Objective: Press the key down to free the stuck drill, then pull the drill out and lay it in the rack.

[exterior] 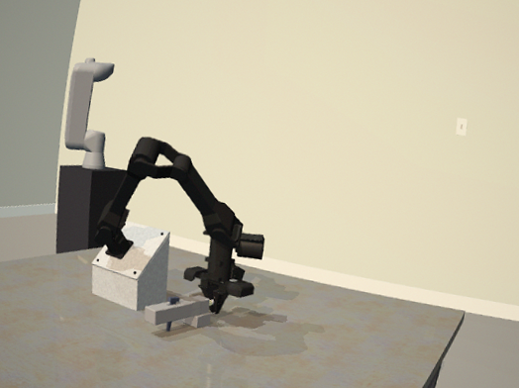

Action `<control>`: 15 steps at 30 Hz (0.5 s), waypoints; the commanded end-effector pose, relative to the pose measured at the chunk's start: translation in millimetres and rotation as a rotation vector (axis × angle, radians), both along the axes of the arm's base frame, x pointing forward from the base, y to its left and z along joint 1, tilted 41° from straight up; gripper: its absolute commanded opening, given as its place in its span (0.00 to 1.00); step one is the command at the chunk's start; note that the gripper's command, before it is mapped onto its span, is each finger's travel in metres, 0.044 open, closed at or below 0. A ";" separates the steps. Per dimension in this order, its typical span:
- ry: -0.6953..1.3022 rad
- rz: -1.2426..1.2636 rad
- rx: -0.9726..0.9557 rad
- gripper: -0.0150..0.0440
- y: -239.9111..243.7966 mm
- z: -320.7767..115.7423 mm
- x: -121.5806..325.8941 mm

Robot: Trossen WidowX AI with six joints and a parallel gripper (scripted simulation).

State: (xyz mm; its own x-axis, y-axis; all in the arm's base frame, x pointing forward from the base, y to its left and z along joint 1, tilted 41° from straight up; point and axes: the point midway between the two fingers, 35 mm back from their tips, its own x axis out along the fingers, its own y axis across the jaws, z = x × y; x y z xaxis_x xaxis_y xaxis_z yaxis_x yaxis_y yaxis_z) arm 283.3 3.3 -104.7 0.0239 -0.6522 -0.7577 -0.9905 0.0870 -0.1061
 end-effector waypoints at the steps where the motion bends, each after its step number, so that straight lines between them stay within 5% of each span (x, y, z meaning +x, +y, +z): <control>1: -0.010 -0.002 0.008 0.25 7.4 -3.5 4.8; 15: -0.010 -0.002 0.009 0.25 22.0 -14.5 8.4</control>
